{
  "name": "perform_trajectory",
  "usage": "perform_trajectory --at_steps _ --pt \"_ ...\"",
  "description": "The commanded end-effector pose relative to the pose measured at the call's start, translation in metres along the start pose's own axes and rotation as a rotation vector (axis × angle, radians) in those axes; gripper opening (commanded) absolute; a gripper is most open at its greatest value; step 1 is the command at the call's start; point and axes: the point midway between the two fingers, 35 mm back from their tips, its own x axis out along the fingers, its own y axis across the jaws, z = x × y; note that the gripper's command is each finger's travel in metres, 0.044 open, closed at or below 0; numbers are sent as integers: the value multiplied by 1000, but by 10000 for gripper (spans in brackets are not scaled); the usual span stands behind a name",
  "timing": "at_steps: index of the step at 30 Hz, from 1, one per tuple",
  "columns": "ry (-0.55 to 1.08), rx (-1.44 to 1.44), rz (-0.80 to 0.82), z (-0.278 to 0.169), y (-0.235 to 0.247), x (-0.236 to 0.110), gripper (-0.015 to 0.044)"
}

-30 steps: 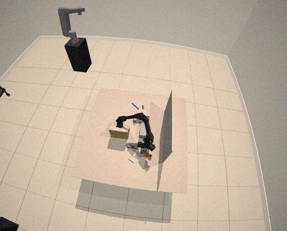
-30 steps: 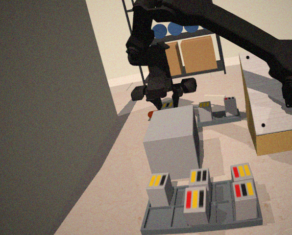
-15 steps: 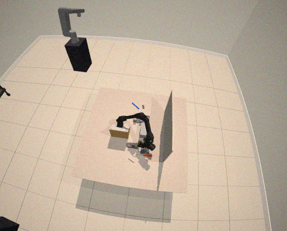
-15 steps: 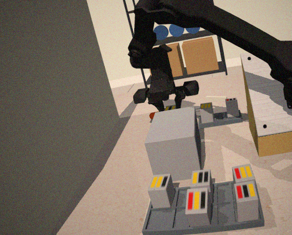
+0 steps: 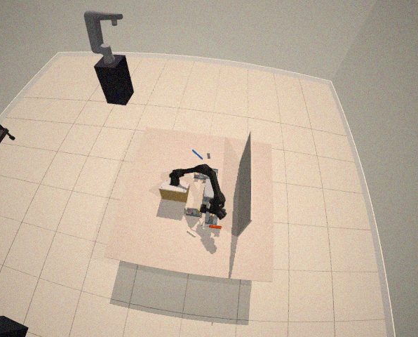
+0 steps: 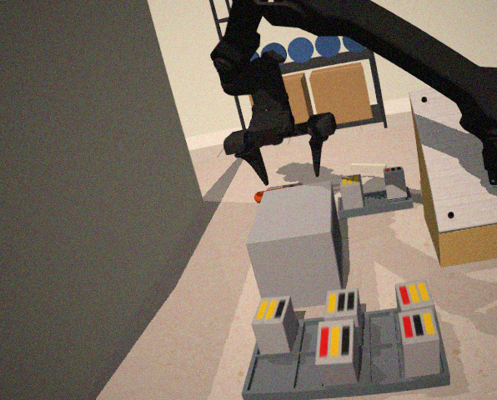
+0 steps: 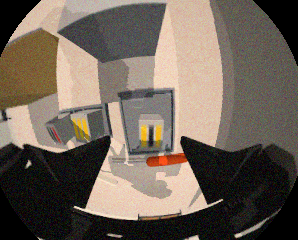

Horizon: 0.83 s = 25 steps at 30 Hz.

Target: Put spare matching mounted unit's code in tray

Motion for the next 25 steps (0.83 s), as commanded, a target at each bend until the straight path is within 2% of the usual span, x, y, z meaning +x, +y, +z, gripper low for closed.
perform_trajectory --at_steps 1,25 --pt "21 -12 -32 1 0 -63 440" --pt "24 -3 -54 -3 -1 -63 440"
